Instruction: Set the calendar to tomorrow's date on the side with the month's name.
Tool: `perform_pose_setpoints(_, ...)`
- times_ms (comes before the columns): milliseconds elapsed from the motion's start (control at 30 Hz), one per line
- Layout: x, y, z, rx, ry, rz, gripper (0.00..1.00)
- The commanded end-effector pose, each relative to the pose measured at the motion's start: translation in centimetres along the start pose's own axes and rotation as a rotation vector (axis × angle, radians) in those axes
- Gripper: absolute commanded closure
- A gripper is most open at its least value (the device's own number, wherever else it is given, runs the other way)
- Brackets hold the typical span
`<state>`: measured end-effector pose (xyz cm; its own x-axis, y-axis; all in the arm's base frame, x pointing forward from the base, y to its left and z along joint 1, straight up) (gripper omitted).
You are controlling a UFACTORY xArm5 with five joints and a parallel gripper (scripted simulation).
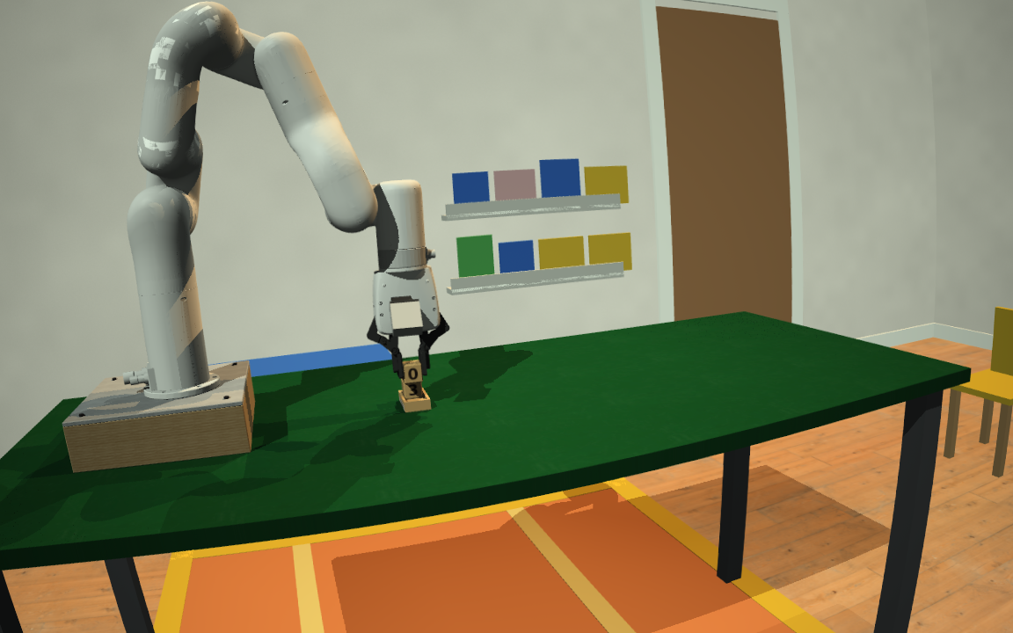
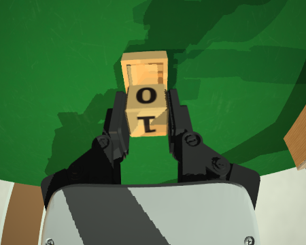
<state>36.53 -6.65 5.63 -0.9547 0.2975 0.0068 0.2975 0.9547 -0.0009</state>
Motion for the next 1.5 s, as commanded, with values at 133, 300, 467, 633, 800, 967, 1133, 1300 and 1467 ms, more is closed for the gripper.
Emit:
perform_pose_setpoints(133,-0.1,0.0,-0.1,0.000,-0.003,0.000,0.73)
perform_pose_setpoints(300,-0.1,0.0,-0.1,0.000,-0.003,0.000,0.73)
perform_pose_setpoints(467,-0.1,0.0,-0.1,0.000,-0.003,0.000,0.73)
perform_pose_setpoints(633,-0.1,0.0,0.0,0.000,-0.003,0.000,0.73)
perform_pose_setpoints(800,-0.1,0.0,0.2,0.000,-0.003,0.000,0.73)
perform_pose_setpoints(967,-0.1,0.0,0.5,0.000,-0.003,0.000,0.73)
perform_pose_setpoints(1133,-0.1,0.0,0.7,0.000,-0.003,0.000,0.73)
perform_pose_setpoints(1300,-0.1,0.0,1.2,0.000,-0.003,0.000,0.73)
perform_pose_setpoints(1467,-0.1,0.0,1.6,0.000,-0.003,0.000,0.73)
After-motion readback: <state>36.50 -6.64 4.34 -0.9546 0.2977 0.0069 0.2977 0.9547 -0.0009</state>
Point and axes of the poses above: the point where the finger pads meet when closed, its own z axis out along the fingers, its own x axis across the jaws, y = z × x, the point moved 6 cm from there along -z, back along the fingers, and after that the axes turned 6 degrees about z, right-handed, at the moved point
